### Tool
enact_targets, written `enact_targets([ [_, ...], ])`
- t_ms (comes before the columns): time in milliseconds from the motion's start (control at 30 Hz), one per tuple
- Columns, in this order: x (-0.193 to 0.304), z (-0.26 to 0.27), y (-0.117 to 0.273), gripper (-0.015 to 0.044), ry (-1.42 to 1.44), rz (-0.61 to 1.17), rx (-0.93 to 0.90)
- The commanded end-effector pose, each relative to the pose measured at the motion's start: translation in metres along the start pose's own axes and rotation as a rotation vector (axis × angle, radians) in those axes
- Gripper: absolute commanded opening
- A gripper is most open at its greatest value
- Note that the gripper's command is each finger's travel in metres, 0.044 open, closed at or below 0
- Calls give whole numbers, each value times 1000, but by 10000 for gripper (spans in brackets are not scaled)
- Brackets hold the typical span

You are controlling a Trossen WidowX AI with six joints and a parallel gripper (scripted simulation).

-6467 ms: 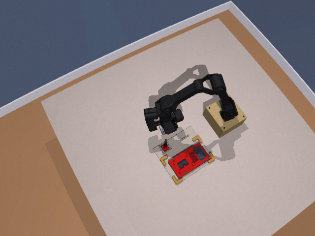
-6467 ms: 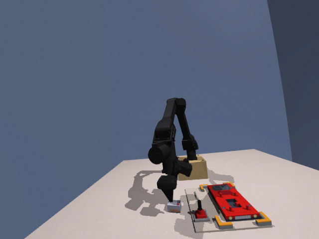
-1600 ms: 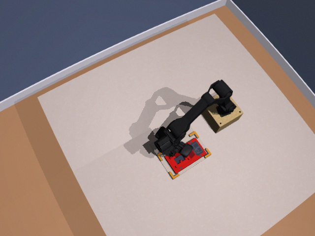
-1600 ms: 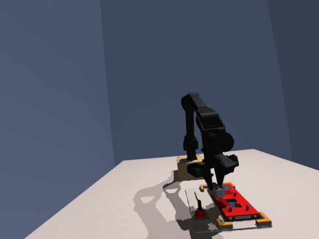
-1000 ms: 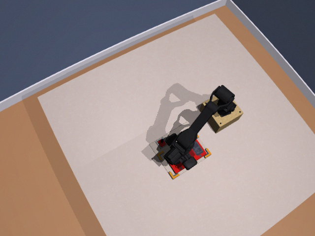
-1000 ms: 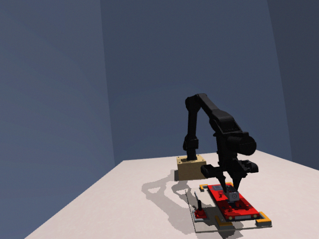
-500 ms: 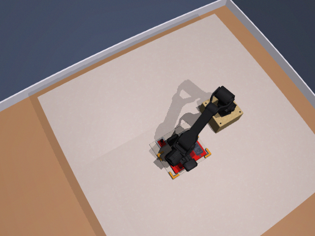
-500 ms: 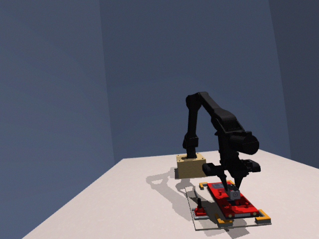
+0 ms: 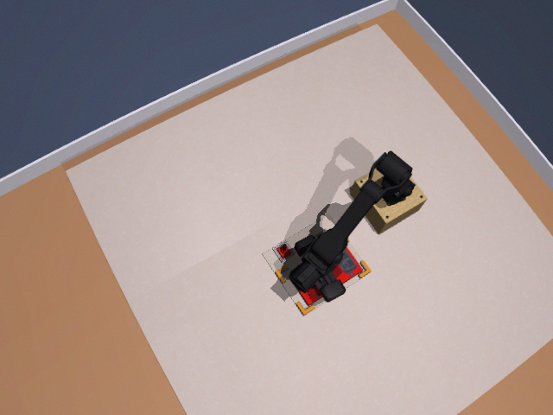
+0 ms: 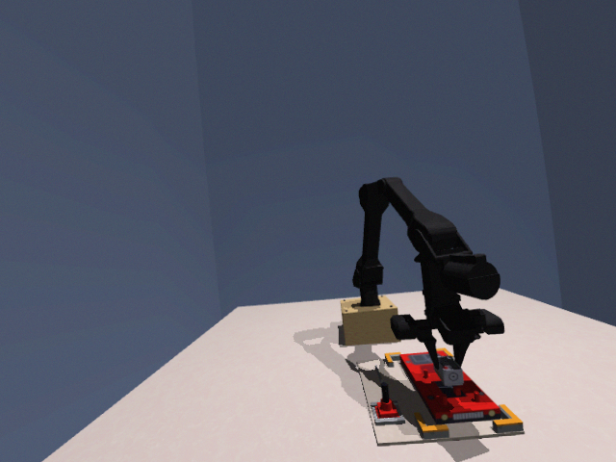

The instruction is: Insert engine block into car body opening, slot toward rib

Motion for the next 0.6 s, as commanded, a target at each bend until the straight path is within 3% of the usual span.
enact_targets([
  [0,0,0,0,159,7,-2,-3],
  [367,0,0,0,159,206,-2,-3],
  [567,0,0,0,159,180,-2,-3],
])
Point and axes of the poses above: the point midway between the two fingers, 35 mm back from their tips, its own y axis back along the fingers, its own z axis across the jaws, x = y × z, the point moved 10 cm from there along y, back along the fingers, and after that the axes turned 9 degrees about y, right-handed, at the moved point
